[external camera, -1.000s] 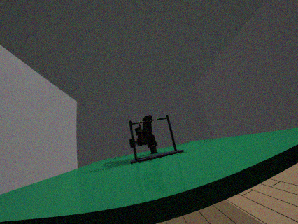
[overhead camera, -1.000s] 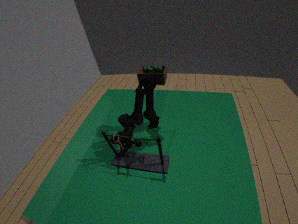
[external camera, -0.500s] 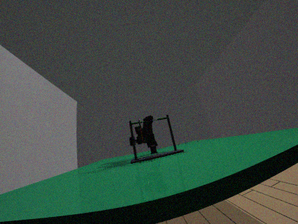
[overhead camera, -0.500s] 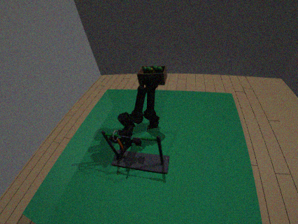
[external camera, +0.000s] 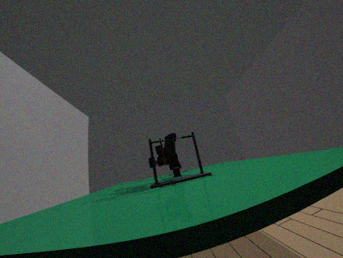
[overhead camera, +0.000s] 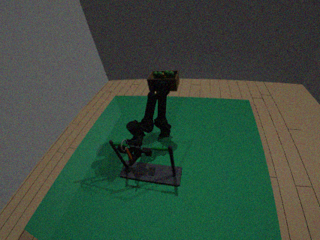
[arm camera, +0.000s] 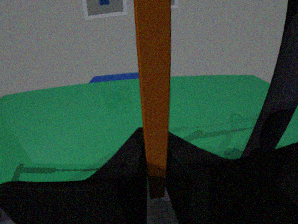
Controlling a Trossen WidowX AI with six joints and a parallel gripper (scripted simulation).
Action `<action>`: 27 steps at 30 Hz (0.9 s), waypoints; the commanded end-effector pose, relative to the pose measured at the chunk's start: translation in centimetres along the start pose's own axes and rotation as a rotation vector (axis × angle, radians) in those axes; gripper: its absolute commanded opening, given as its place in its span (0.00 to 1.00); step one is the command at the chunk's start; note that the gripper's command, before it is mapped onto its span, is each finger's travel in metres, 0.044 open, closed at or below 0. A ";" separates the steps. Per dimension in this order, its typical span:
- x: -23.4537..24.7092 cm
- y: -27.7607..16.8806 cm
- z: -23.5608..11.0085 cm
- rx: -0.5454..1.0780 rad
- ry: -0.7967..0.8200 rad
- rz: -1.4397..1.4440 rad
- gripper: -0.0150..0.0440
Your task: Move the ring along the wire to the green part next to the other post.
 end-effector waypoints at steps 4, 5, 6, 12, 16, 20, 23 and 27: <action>0.1 0.2 0.1 -0.005 -0.002 -0.007 0.00; 0.2 0.2 0.1 -0.004 -0.002 -0.007 0.00; 0.3 0.2 0.1 -0.004 -0.002 -0.006 0.00; 0.9 0.2 0.1 -0.003 -0.001 -0.005 0.00; 1.3 0.2 0.1 -0.003 0.000 -0.005 0.00; 1.7 0.2 0.1 -0.002 0.000 -0.005 0.00; 2.0 0.2 0.1 -0.002 0.000 -0.005 0.00; 2.3 0.1 0.1 -0.001 0.000 -0.005 0.00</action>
Point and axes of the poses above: the point midway between the two fingers, 35 mm back from their tips, its own z axis out along the fingers, its own x axis across the jaws, y = z × x, the point moved 3 cm from there along -z, back along the fingers, and after that the axes turned 3 degrees about z, right-handed, at the moved point
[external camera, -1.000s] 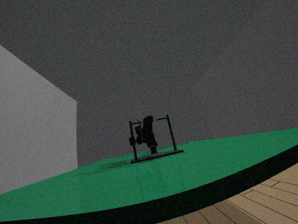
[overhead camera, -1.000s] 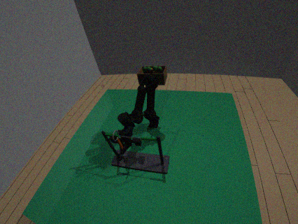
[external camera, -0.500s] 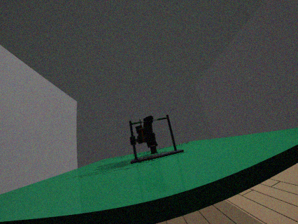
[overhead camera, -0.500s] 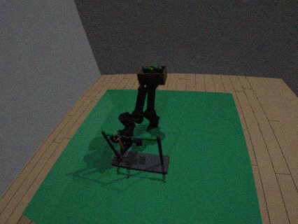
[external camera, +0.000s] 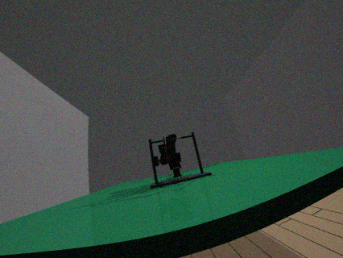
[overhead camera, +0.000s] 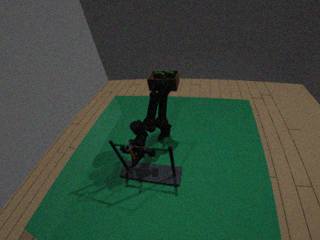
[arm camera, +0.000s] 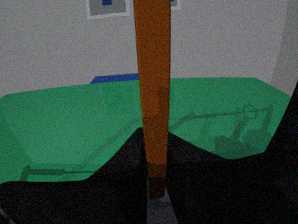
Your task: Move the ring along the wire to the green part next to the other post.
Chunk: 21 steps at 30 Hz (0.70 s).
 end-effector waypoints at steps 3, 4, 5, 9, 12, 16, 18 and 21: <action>0.6 -0.1 -0.1 0.003 0.000 0.003 0.00; 0.7 -0.1 -0.1 0.003 0.000 0.003 0.00; 0.8 -0.1 -0.1 0.003 0.000 0.002 0.00; 1.1 -0.1 -0.1 0.004 -0.001 -0.004 0.00; 1.3 -0.1 0.0 0.004 -0.003 -0.010 0.00; 1.5 -0.1 0.0 0.004 -0.006 -0.023 0.00; 1.6 -0.1 0.0 0.004 -0.009 -0.031 0.00; 1.8 -0.1 0.0 0.005 -0.012 -0.043 0.00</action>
Point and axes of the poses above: the point midway between the two fingers, 35 mm back from their tips, its own z axis out along the fingers, its own x axis across the jaws, y = z × x, the point moved 3 cm from there along -z, back along the fingers, and after that the axes turned 3 degrees about z, right-handed, at the moved point
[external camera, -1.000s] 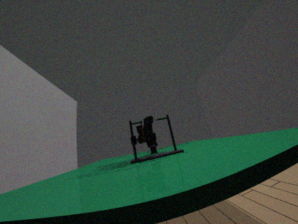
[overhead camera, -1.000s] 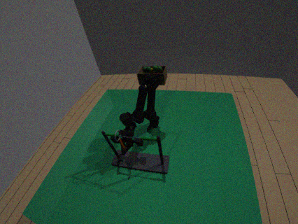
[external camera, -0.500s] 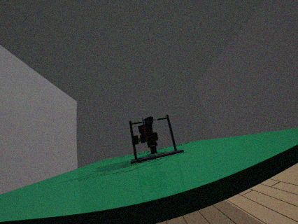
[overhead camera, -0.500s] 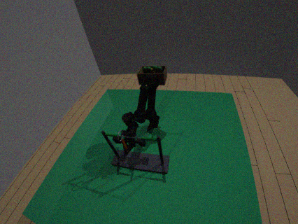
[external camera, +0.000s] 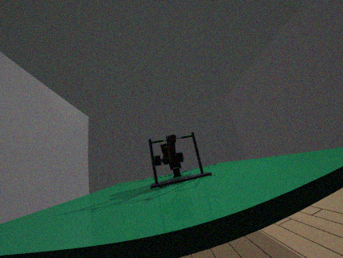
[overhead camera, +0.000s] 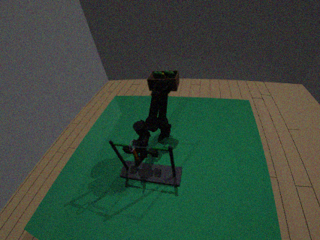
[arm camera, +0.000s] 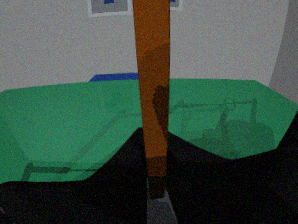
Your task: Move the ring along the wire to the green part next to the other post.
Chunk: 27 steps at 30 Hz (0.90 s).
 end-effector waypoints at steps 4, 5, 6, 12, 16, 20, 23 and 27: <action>0.3 0.0 0.0 0.001 -0.008 -0.033 0.00; 0.4 0.0 0.0 0.001 -0.009 -0.037 0.00; 0.4 0.0 0.0 0.001 -0.010 -0.041 0.00; 0.8 -0.1 0.0 0.001 -0.014 -0.057 0.00; 1.2 -0.2 0.0 0.002 -0.013 -0.056 0.00; 1.7 -0.3 0.0 0.002 -0.009 -0.043 0.00; 2.3 -0.4 0.1 0.003 -0.003 -0.024 0.00; 2.9 -0.4 0.1 0.003 0.006 0.002 0.00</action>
Point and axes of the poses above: the point midway between the two fingers, 35 mm back from their tips, its own z axis out along the fingers, its own x axis across the jaws, y = z × x, the point moved 3 cm from there along -z, back along the fingers, and after that the axes turned 3 degrees about z, right-handed, at the moved point
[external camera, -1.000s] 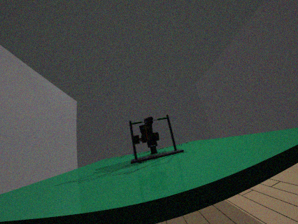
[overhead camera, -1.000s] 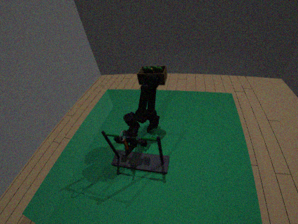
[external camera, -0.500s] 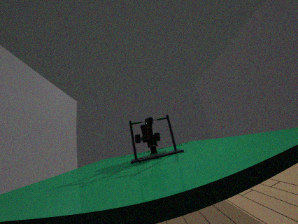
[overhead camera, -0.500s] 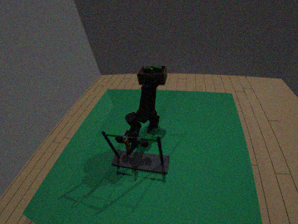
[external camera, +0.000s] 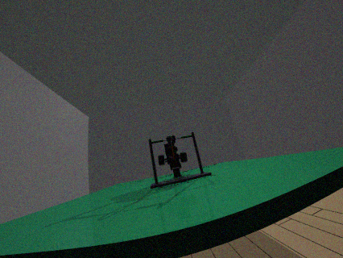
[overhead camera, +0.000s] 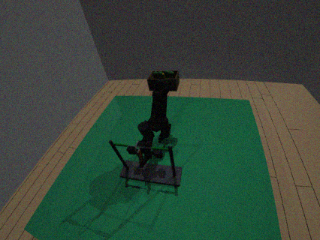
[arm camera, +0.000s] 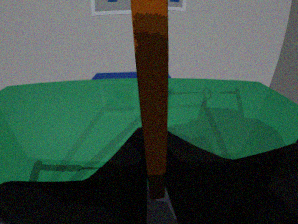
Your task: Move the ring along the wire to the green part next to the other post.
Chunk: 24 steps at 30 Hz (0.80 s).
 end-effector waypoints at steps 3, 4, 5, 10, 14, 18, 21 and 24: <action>1.0 -0.1 -0.1 0.000 0.013 0.045 0.00; 1.3 -0.1 -0.1 0.000 0.016 0.054 0.00; 1.5 -0.1 -0.1 0.000 0.019 0.064 0.00; 2.5 0.0 -0.1 0.001 0.033 0.105 0.00; 3.2 0.0 -0.1 0.002 0.041 0.131 0.00; 3.8 0.1 -0.1 0.002 0.047 0.147 0.00; 4.1 0.2 -0.1 0.002 0.050 0.153 0.00; 4.5 0.2 -0.1 0.003 0.051 0.154 0.00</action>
Point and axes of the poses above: the point midway between the two fingers, 35 mm back from their tips, its own z axis out along the fingers, its own x axis across the jaws, y = z × x, the point moved 3 cm from there along -z, back along the fingers, and after that the axes turned 3 degrees about z, right-handed, at the moved point
